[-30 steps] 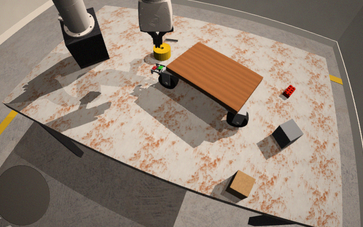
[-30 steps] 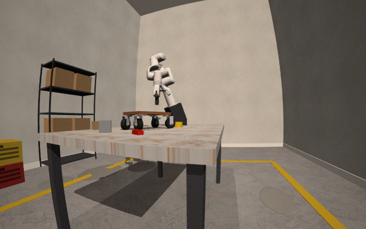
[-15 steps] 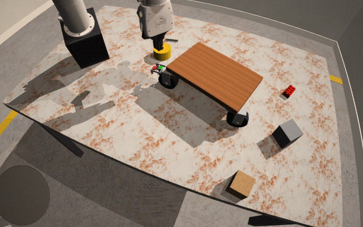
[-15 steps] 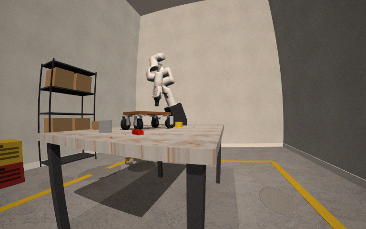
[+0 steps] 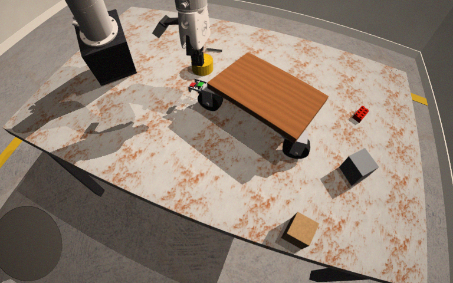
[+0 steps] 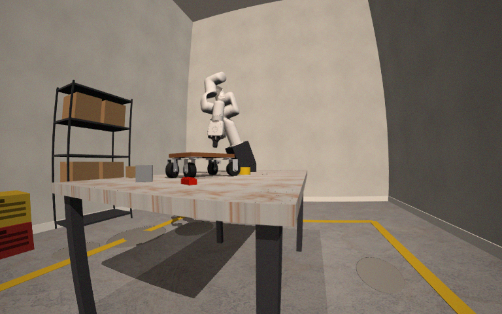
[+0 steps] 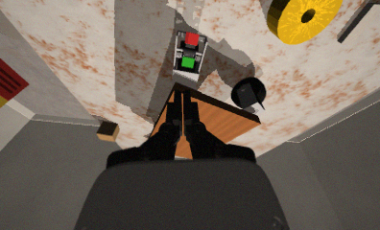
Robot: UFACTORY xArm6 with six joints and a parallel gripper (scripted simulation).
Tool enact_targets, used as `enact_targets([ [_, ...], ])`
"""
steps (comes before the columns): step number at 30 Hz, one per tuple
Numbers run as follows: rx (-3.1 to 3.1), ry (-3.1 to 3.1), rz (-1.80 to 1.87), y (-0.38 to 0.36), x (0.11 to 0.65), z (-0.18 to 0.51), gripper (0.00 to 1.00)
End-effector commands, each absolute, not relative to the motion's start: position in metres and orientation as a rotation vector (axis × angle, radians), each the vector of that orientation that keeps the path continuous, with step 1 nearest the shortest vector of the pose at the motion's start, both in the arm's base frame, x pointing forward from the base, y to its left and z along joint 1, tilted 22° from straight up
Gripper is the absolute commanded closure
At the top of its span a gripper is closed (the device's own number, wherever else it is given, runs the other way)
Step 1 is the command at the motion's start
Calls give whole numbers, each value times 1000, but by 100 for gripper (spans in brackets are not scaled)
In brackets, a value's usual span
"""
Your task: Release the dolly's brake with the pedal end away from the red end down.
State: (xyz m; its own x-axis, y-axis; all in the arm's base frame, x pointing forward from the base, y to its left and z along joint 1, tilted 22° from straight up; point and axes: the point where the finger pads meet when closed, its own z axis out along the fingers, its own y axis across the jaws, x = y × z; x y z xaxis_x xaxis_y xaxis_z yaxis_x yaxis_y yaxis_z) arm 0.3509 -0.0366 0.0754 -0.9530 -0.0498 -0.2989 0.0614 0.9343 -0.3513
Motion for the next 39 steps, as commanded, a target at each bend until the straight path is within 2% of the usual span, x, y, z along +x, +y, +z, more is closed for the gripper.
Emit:
enact_targets([
  [1,-321,2813,-538,-38,353,73,100],
  [17,-1398,2592,-660,-38,353,68,100],
  [28,-1994,2349,-600,-38,353,68,100],
  [39,-1994,2349,-600,-38,353,68,100],
])
